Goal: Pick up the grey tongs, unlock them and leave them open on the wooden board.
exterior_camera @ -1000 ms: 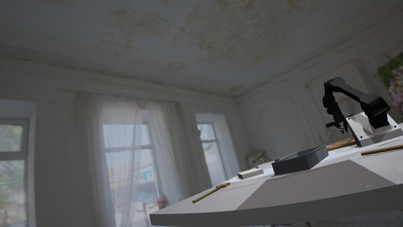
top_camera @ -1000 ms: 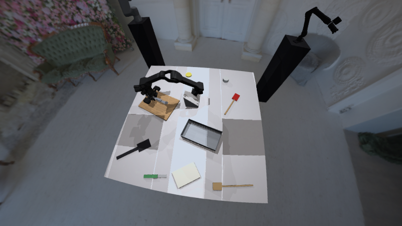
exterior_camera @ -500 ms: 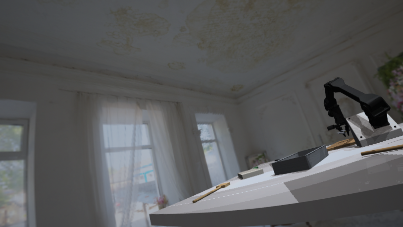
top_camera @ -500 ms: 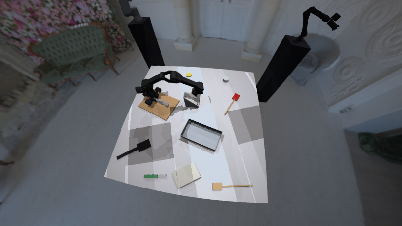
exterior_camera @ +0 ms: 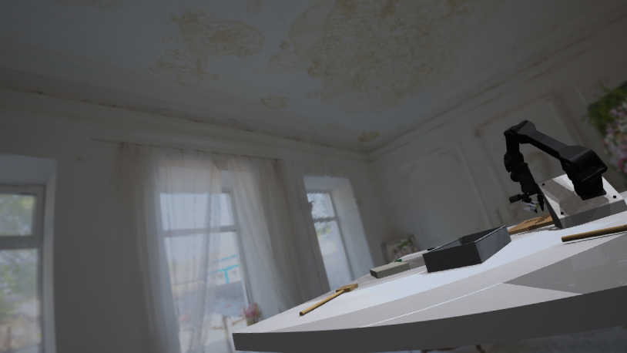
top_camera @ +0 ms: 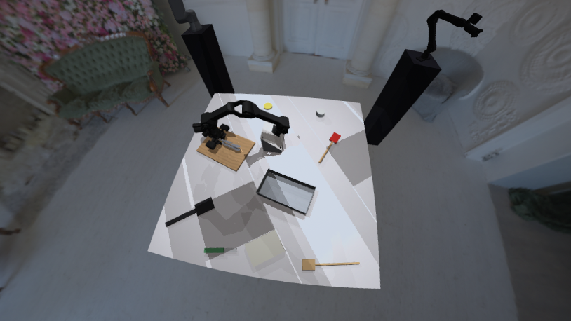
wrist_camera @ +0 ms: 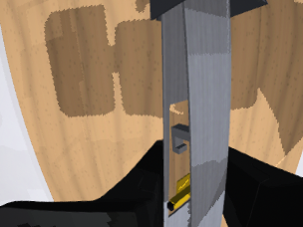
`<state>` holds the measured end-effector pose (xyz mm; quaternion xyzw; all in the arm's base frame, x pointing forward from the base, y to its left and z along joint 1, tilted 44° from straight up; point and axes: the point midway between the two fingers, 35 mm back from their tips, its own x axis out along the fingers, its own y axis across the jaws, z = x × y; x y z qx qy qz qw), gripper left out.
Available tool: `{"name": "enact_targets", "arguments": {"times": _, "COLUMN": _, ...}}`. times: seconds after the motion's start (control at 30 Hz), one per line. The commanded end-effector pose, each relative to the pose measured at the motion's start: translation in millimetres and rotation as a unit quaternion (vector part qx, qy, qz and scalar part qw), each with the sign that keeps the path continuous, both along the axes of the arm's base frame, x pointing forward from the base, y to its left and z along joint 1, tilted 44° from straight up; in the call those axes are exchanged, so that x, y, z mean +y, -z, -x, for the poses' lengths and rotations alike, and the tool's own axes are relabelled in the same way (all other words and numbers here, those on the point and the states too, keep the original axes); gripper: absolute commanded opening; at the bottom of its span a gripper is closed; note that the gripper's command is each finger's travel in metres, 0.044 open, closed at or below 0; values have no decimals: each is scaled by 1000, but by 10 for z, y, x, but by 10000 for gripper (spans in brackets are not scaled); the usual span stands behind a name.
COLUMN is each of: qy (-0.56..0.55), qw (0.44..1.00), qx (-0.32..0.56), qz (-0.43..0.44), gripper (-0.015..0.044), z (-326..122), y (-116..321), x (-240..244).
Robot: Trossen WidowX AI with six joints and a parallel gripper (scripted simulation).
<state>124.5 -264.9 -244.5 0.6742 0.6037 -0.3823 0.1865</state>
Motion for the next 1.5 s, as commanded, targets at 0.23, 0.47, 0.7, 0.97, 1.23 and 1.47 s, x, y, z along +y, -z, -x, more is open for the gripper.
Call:
{"name": "enact_targets", "arguments": {"times": 0.23, "qy": 0, "qw": 1000, "qx": 0, "qz": 0, "gripper": 401, "z": 0, "y": -1, "x": -1}}
{"name": "enact_targets", "arguments": {"times": 0.47, "qy": 0, "qw": 1000, "qx": 0, "qz": 1, "gripper": 440, "z": 58, "y": -52, "x": -42}}
{"name": "enact_targets", "arguments": {"times": 0.7, "qy": 5, "qw": 1000, "qx": 4, "qz": 4, "gripper": 440, "z": 778, "y": -642, "x": -365}}
{"name": "enact_targets", "arguments": {"times": 0.97, "qy": 3, "qw": 1000, "qx": 6, "qz": -1, "gripper": 440, "z": 1437, "y": -1152, "x": -445}}
{"name": "enact_targets", "arguments": {"times": 1.23, "qy": 5, "qw": 1000, "qx": 6, "qz": 1, "gripper": 440, "z": 1429, "y": -1228, "x": -522}}
{"name": "enact_targets", "arguments": {"times": 1.47, "qy": 11, "qw": 1000, "qx": 7, "qz": 6, "gripper": 440, "z": 1396, "y": -1512, "x": -759}}
